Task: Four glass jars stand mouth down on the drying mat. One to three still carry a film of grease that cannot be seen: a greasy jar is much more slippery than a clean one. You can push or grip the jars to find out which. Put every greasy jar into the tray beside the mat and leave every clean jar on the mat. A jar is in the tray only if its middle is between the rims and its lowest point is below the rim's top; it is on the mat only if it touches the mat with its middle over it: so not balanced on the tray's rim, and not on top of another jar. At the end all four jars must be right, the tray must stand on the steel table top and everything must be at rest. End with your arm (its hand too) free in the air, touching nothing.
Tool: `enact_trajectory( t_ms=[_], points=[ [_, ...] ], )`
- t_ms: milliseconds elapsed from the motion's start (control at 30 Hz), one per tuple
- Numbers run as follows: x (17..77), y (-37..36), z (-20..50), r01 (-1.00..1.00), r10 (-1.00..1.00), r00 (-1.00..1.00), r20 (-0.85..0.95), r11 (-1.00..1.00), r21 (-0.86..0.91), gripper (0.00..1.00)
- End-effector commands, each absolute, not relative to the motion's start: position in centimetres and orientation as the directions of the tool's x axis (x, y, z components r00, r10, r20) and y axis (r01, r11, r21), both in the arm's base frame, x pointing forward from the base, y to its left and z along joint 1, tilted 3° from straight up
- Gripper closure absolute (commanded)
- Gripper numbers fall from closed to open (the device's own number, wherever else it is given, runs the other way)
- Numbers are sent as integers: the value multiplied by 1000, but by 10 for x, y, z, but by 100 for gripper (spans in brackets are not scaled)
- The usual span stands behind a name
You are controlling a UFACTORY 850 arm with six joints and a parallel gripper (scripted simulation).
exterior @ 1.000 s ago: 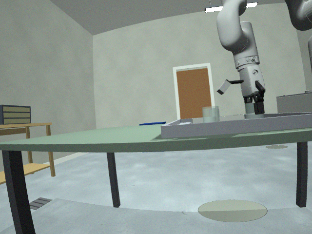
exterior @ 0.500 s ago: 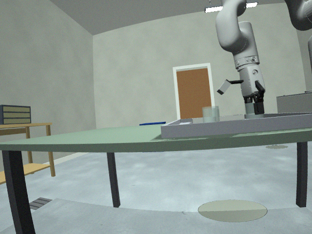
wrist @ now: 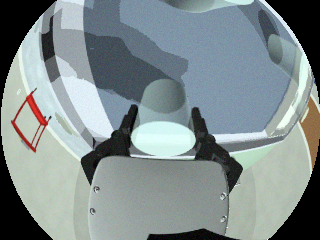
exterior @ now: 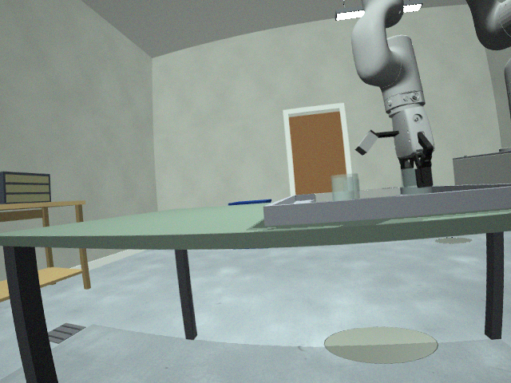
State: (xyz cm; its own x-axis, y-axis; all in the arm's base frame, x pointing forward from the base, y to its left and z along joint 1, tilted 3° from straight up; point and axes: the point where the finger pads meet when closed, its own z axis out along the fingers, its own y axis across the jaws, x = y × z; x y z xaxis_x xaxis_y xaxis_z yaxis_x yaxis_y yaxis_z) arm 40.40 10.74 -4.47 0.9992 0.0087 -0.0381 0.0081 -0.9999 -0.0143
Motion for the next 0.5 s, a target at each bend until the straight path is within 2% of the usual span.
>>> enact_trajectory(
  t_ms=[0,467],
  points=[
    [404,107,-45,8,7,1000,21,-999,-51,28],
    [404,107,-45,8,7,1000,21,-999,-51,31]
  ],
)
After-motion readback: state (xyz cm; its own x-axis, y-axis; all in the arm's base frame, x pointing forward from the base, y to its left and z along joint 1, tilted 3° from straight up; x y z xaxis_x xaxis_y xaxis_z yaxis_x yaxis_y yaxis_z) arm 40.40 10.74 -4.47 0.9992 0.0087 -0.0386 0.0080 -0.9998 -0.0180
